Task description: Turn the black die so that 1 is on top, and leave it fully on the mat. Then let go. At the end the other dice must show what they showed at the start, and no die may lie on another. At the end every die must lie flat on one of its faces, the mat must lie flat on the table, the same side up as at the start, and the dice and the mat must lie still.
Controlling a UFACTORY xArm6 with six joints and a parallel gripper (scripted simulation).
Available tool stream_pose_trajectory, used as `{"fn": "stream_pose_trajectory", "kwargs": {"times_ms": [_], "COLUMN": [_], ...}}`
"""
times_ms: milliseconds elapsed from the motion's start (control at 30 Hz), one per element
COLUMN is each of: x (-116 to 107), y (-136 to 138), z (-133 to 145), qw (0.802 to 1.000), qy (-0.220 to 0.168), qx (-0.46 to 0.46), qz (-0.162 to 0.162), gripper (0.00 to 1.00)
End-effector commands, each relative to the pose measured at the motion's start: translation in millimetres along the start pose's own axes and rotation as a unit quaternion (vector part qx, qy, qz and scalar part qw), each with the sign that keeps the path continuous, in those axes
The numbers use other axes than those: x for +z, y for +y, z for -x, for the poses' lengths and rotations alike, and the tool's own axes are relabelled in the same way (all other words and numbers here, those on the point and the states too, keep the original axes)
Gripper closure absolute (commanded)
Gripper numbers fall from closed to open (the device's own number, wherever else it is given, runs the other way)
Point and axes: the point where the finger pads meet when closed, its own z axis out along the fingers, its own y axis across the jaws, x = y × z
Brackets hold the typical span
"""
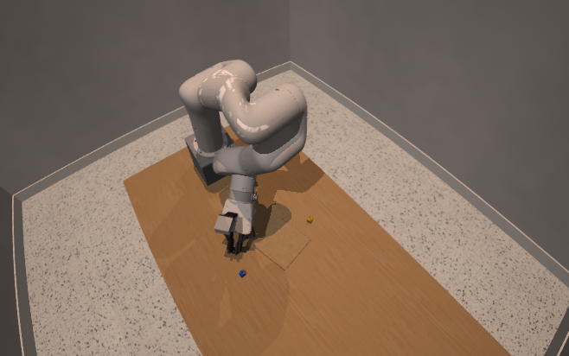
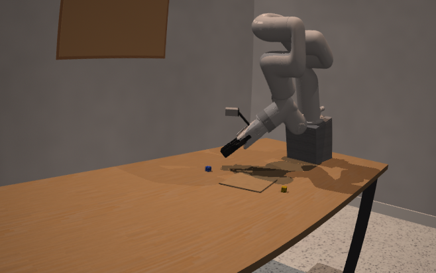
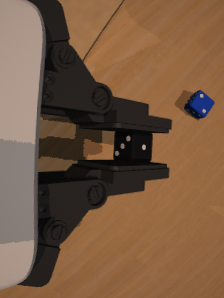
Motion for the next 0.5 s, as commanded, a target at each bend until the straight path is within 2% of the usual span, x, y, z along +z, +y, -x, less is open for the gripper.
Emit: {"fn": "stream_pose_trajectory", "kwargs": {"times_ms": [0, 467], "x": [10, 21], "y": [-1, -1], "z": [10, 24], "qw": [1.0, 1.0], "qy": [0.001, 0.001], "qx": [0.0, 0.0], "qz": [-0.001, -0.001], "gripper": [0.89, 0.89]}}
